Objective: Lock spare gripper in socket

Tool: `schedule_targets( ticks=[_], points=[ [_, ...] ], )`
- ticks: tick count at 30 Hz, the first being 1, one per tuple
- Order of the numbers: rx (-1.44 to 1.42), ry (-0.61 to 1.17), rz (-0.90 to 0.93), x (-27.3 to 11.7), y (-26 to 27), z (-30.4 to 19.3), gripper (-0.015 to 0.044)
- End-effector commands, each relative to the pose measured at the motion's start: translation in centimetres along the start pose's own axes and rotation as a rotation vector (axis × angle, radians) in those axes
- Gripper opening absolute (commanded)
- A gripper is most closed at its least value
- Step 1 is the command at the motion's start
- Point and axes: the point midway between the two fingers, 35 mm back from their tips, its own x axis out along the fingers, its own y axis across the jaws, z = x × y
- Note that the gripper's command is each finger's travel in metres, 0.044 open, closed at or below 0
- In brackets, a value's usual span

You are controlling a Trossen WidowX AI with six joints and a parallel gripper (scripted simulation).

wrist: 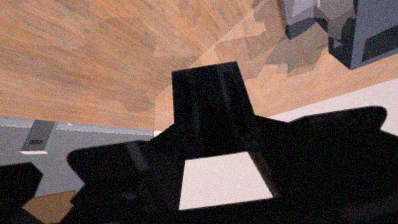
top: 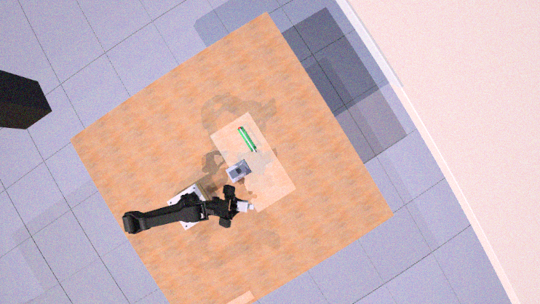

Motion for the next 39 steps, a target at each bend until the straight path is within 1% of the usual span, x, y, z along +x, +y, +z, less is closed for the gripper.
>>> schedule_targets(
  ticks=[1,8,39],
  points=[
    [0.0,0.001,0.0,0.0,0.0,0.0,0.0],
    [0.034,0.004,-0.007,0.0,-0.2,0.0,0.0],
    [0.726,0.017,-0.168,-1.5,-3.6,-0.6,0.0]
  ],
)
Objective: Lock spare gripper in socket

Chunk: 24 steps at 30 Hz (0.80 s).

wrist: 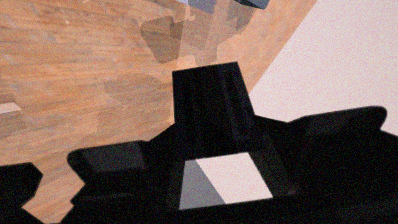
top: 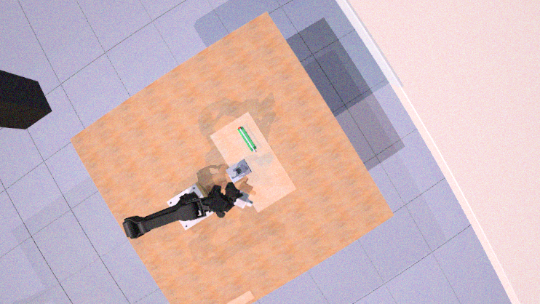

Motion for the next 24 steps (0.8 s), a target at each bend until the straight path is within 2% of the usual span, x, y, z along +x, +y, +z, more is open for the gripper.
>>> schedule_targets(
  ticks=[1,24],
  points=[
    [0.097,0.0,-0.034,-0.3,-0.6,0.1,0.0],
    [0.613,-0.077,-0.132,-1.4,-2.8,1.5,0.0]
  ],
)
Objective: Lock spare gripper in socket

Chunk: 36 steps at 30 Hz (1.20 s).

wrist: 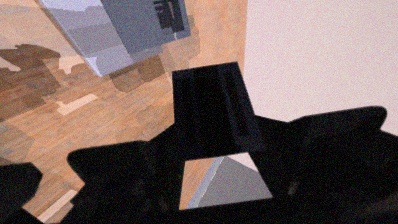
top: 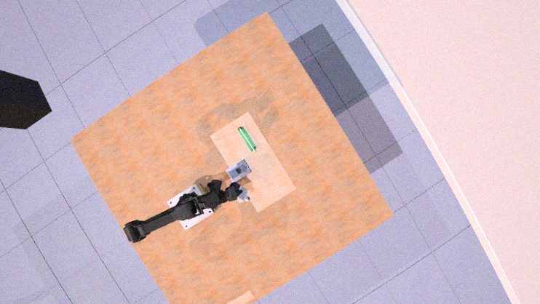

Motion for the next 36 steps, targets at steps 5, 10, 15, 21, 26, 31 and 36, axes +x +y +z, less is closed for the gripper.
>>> schedule_targets(
  ticks=[5,10,15,21,26,31,36],
  points=[
    [0.187,-0.038,-0.038,-0.4,-0.7,0.8,0.0],
    [0.301,-0.063,-0.049,-0.7,-0.9,1.4,0.0],
    [0.414,-0.09,-0.057,-0.9,-1.1,1.9,0.0],
    [0.55,-0.124,-0.062,-1.2,-1.4,2.5,0.0],
    [0.663,-0.154,-0.063,-1.4,-1.6,3.0,0.0],
    [0.776,-0.185,-0.06,-1.7,-1.8,3.5,0.0],
    [0.889,-0.217,-0.053,-2.0,-1.9,4.0,0.0]
  ],
)
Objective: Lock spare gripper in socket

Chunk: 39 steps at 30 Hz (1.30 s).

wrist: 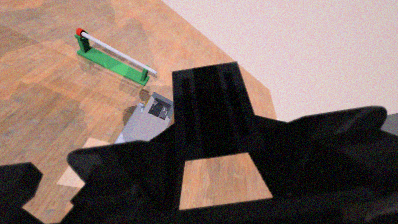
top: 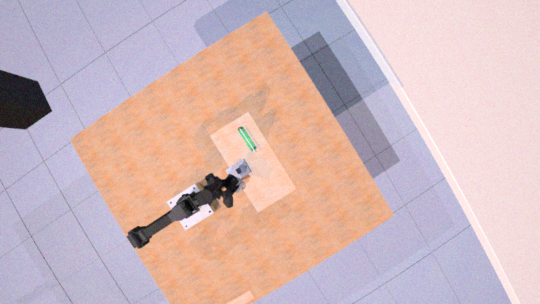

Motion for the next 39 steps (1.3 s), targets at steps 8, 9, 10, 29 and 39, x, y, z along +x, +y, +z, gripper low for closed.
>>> schedule_targets(
  ticks=[8,9,10,29,39],
  points=[
    [0.258,-0.07,0.016,-0.6,0.4,1.4,0.0],
    [0.281,-0.074,0.019,-0.6,0.4,1.5,0.0],
    [0.304,-0.079,0.022,-0.6,0.5,1.6,0.0],
    [0.715,-0.142,0.092,-1.4,1.4,3.5,0.0],
    [0.731,-0.144,0.095,-1.1,1.6,3.5,0.0]
  ],
)
